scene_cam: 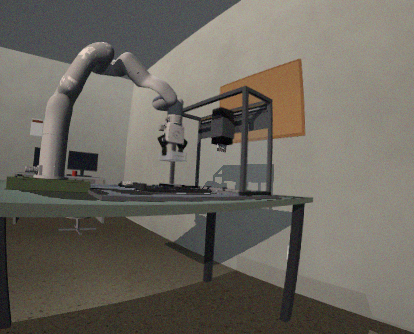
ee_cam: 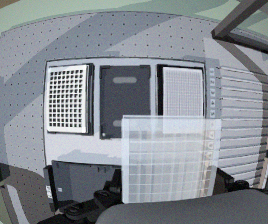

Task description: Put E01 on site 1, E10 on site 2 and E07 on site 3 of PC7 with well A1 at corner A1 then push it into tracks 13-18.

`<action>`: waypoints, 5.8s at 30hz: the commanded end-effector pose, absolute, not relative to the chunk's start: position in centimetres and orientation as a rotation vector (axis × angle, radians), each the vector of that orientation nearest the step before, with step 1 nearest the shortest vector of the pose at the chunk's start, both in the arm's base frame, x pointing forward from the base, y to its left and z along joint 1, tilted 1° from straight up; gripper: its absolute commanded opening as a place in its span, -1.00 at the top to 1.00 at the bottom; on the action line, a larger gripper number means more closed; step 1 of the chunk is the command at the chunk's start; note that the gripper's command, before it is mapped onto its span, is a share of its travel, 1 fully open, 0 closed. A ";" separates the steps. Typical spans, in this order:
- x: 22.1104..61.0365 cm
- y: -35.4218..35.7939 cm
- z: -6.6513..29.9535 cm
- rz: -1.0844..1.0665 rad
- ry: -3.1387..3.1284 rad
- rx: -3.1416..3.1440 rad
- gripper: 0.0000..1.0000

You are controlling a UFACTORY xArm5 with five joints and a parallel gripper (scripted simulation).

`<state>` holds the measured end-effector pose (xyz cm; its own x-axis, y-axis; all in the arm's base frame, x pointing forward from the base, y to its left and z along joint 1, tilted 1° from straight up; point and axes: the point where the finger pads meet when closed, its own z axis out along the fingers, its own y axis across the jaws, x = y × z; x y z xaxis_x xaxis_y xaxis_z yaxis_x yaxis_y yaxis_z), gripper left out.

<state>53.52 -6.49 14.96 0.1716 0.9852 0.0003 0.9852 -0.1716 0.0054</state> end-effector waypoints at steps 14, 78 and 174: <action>56.3 -13.8 15.0 0.030 2.028 2.409 1.00; 57.9 -18.0 10.7 0.030 2.028 2.409 1.00; 58.0 -17.9 2.2 0.030 2.028 2.409 1.00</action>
